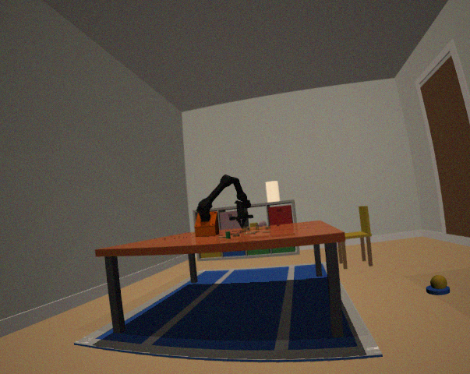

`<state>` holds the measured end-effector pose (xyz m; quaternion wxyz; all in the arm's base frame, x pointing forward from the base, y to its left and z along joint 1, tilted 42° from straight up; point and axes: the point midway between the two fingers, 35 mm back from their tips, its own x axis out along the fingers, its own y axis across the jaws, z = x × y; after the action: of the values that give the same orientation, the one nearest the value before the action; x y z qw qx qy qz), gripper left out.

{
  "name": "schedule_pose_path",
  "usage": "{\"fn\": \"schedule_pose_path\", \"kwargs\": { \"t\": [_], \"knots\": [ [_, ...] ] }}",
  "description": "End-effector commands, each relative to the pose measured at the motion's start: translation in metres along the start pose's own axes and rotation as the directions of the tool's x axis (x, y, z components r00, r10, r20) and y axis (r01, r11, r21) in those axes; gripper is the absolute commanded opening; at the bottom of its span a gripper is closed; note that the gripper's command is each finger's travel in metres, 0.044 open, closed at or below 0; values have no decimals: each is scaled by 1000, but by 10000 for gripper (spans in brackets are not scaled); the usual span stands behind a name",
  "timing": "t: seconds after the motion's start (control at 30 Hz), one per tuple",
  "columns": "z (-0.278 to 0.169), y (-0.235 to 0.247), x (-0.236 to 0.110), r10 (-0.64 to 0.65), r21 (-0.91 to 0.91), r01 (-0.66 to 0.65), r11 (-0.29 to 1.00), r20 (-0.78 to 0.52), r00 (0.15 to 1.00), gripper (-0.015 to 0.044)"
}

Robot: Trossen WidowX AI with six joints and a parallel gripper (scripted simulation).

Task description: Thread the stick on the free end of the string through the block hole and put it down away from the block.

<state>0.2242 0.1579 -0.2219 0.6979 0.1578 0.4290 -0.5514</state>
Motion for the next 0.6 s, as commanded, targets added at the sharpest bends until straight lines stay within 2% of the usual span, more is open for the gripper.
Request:
{"fn": "schedule_pose_path", "kwargs": {
  "t": [0.0, 0.57],
  "knots": [
    [7, -2, 2, -5, -3, 5, 1000, 5, 1000, 0],
    [30, -1, 2, -5, -3, 5, 1000, 7, 1000, 0]
  ]
}}
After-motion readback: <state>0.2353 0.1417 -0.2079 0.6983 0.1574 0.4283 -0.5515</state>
